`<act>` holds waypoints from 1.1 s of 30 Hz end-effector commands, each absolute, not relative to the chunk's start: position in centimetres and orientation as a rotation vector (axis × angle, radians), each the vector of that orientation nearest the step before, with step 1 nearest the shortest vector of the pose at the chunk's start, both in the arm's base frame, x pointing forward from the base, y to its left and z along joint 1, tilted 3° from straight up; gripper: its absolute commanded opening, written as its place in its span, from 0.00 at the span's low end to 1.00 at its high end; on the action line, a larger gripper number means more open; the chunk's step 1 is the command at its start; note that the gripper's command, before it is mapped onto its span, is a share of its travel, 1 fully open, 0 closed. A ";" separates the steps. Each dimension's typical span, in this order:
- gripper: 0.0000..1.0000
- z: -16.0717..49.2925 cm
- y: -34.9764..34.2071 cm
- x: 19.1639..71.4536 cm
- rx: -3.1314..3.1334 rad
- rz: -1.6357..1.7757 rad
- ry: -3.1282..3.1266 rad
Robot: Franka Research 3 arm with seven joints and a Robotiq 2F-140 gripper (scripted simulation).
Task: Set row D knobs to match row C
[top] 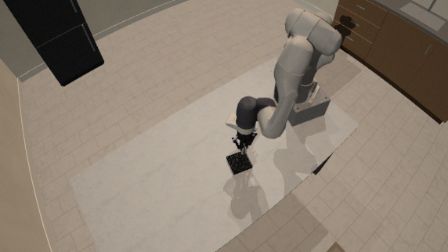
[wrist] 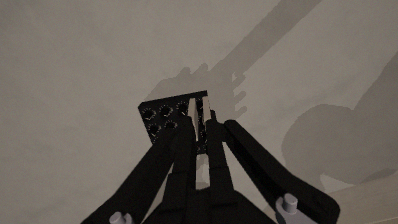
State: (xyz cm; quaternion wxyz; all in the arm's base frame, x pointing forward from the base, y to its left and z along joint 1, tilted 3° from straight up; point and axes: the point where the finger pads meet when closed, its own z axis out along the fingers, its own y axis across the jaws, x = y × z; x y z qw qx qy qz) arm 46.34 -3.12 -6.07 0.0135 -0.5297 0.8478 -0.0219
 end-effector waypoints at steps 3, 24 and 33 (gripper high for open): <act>0.05 -6.1 -3.1 46.4 -1.651 -0.071 2.637; 0.05 -6.1 -3.1 46.4 -1.652 -0.071 2.636; 0.05 -6.1 -3.1 46.4 -1.672 -0.071 2.624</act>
